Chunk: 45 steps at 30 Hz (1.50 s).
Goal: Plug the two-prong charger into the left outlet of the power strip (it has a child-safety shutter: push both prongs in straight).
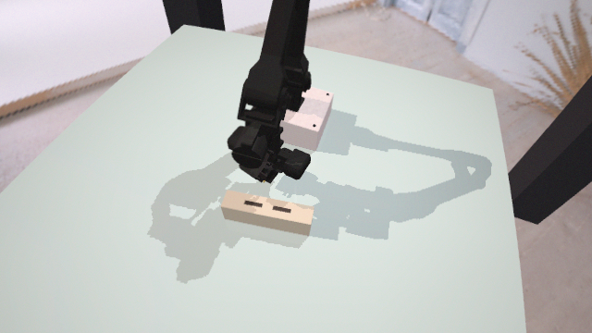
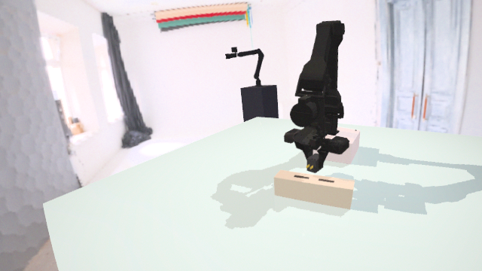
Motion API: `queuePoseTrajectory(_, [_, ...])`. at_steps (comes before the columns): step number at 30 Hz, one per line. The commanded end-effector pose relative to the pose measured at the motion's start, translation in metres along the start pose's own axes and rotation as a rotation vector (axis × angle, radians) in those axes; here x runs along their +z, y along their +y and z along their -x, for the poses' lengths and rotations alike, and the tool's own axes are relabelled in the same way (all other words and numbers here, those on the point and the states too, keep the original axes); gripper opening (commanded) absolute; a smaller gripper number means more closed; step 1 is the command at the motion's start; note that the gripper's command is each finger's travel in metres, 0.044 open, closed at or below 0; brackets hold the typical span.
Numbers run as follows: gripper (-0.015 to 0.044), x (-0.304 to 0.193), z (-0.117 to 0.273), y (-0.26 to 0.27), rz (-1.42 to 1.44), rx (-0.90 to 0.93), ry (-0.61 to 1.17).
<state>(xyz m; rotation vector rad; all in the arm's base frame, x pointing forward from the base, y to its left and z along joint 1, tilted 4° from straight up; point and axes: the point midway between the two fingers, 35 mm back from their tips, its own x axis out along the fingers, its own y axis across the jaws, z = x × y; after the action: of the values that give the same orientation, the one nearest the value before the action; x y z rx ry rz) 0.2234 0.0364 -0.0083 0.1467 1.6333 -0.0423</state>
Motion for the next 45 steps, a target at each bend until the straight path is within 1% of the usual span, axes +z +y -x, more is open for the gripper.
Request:
queuePoseTrajectory(1, [0.0, -0.007, -0.005, 0.007, 0.042, 0.001, 0.011])
queuePoseTrajectory(26, [0.0, -0.027, -0.021, 0.042, 0.258, -0.007, 0.01])
queuePoseTrajectory(45, [0.0, -0.009, -0.02, 0.051, 0.274, -0.007, 0.008])
